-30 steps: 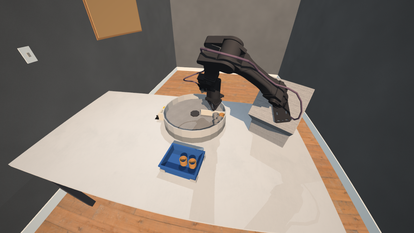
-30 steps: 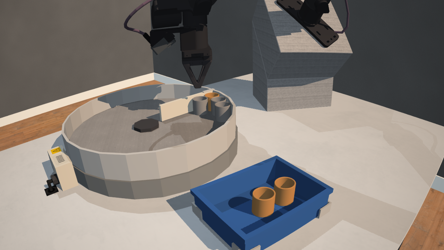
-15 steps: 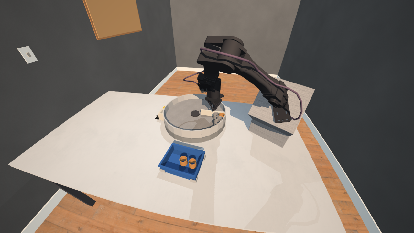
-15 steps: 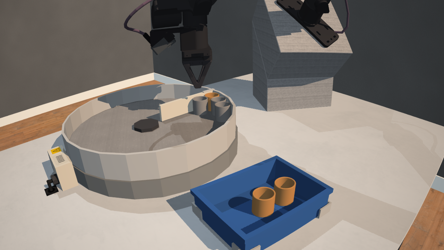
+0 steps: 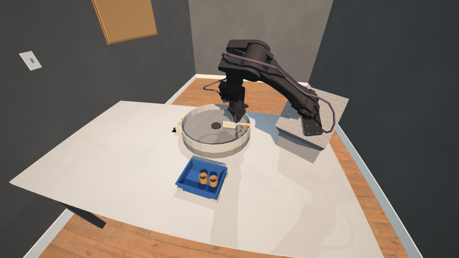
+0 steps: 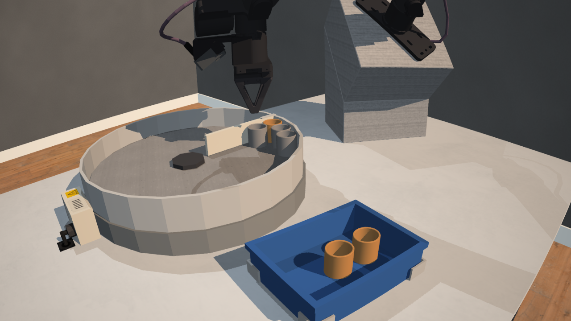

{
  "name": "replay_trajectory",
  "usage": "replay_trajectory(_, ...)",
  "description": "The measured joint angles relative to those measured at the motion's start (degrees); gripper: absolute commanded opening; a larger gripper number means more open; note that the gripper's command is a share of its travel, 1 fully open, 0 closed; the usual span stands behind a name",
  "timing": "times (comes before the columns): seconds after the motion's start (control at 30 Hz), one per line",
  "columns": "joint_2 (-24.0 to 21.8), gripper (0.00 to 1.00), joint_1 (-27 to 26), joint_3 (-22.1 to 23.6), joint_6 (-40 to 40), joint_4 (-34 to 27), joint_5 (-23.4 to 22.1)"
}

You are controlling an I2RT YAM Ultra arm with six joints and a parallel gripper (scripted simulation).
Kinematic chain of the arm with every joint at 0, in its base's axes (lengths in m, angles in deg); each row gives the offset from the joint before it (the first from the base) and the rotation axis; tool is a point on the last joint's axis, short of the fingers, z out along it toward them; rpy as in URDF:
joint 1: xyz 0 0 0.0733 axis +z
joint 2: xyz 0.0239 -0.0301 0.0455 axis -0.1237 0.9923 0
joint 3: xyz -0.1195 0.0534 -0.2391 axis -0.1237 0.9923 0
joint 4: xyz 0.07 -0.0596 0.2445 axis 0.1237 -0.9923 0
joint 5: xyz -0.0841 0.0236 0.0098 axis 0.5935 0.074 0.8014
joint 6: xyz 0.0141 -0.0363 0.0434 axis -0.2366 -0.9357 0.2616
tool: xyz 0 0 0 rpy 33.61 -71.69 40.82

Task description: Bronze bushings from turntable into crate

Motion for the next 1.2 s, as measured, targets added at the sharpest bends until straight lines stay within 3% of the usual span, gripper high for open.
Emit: replay_trajectory(1.2,0.0,0.15,0.0,1.07,-0.2,0.31,0.0)
